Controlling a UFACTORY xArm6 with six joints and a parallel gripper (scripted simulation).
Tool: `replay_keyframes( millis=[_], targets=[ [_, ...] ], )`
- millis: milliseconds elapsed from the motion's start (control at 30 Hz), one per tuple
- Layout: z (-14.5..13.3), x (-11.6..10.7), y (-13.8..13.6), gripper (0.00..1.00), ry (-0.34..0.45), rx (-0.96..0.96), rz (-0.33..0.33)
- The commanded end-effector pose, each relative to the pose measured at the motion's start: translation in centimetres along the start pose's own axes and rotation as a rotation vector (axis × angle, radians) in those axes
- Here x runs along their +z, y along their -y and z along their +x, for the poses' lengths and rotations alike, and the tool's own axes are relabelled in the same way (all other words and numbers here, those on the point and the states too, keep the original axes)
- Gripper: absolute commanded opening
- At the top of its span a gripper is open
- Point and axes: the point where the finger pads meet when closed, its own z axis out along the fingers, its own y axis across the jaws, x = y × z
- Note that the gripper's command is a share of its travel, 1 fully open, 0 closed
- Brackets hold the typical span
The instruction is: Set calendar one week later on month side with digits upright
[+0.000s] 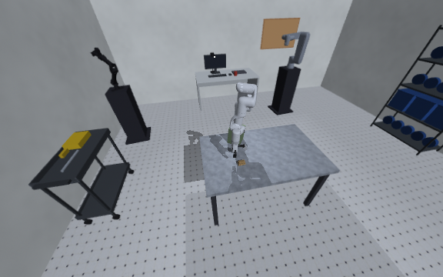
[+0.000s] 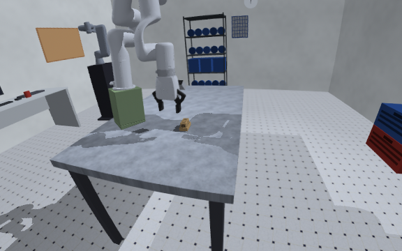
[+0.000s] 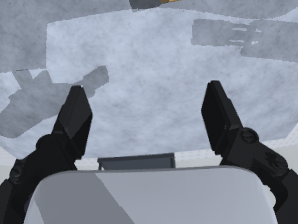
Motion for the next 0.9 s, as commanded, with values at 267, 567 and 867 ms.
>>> replay_keyframes(
  millis=[267,567,867],
  targets=[
    [0.6,0.0,-0.5,1.00,-0.034,-0.365,-0.033],
    [0.9,0.0,-0.7,1.00,-0.031,-0.567,-0.037],
    [1.4,0.1,-1.0,1.00,-0.026,-0.829,-0.041]
  ],
)
